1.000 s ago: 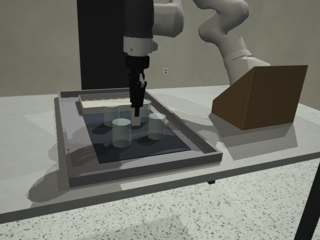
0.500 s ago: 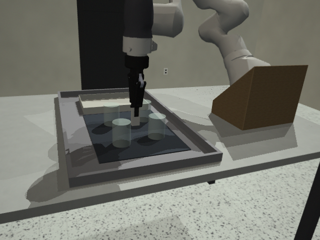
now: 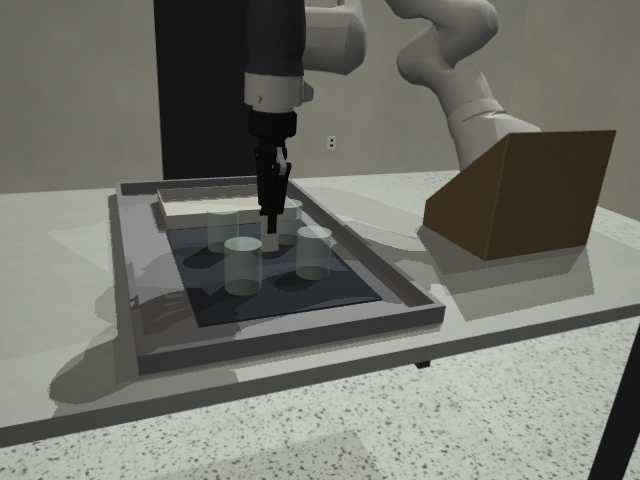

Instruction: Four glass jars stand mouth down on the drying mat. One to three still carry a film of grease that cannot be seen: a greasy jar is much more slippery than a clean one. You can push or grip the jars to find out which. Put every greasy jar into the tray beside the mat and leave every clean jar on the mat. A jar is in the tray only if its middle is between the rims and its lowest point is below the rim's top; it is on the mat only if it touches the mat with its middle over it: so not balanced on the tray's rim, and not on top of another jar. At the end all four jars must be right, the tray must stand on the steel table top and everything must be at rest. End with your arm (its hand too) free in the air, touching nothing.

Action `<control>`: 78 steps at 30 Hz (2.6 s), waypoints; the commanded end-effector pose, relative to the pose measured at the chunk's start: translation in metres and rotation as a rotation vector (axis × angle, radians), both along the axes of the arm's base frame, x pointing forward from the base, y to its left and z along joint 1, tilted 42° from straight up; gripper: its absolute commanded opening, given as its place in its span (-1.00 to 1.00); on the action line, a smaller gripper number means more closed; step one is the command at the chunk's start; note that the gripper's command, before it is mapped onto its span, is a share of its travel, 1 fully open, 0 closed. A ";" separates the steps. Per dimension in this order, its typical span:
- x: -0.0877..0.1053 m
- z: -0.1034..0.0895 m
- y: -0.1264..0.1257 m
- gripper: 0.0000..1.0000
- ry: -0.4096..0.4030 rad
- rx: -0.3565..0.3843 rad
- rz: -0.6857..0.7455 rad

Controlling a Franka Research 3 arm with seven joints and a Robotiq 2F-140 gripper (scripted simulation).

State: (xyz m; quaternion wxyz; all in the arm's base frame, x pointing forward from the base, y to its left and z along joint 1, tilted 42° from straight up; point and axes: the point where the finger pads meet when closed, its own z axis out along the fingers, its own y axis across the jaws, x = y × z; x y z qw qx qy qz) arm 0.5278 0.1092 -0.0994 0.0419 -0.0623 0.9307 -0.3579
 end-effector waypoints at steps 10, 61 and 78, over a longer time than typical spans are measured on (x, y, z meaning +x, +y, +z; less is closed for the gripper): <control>0.001 0.000 0.000 -1.00 0.005 -0.001 0.000; 0.006 0.003 0.003 -1.00 0.005 -0.001 0.000; 0.008 0.004 0.005 -1.00 0.005 -0.001 0.000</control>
